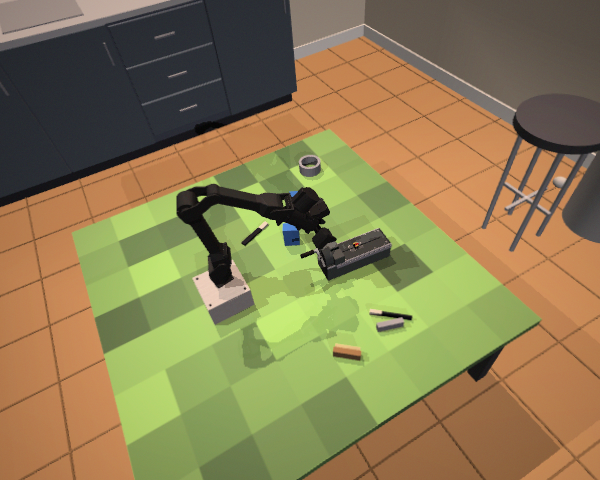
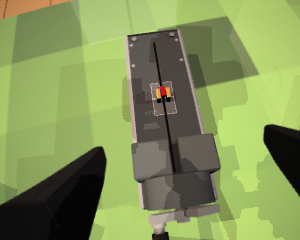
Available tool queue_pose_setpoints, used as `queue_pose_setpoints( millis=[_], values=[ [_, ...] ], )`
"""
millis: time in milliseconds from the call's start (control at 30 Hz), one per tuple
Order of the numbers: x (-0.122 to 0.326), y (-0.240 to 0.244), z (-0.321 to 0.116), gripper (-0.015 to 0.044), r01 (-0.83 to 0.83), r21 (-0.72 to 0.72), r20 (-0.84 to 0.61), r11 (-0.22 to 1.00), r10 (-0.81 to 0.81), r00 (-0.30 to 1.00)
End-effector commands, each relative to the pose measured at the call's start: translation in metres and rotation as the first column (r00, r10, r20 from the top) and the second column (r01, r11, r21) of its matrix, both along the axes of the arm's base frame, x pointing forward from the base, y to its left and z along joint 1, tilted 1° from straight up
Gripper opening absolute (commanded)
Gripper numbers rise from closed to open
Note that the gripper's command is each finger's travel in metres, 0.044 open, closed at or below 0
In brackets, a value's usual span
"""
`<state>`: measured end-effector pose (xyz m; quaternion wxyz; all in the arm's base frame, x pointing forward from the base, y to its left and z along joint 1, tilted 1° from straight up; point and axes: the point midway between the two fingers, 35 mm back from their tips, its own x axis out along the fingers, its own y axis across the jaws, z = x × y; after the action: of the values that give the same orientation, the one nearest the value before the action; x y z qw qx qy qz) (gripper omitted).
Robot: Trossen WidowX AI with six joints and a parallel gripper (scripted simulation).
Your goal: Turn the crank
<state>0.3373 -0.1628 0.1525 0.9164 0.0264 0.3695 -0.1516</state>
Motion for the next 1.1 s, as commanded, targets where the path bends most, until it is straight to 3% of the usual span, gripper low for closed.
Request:
queue_pose_setpoints(
  millis=[0, 333, 1067],
  values=[
    [-0.017, 0.011, -0.005, 0.044, -0.005, 0.023, 0.003, 1.0, 0.005, 1.0],
    [-0.058, 0.036, -0.016, 0.044, -0.024, 0.056, 0.027, 0.998, 0.023, 0.999],
    [-0.055, 0.035, -0.077, 0.044, -0.025, 0.057, 0.028, 0.998, 0.023, 0.999]
  ],
)
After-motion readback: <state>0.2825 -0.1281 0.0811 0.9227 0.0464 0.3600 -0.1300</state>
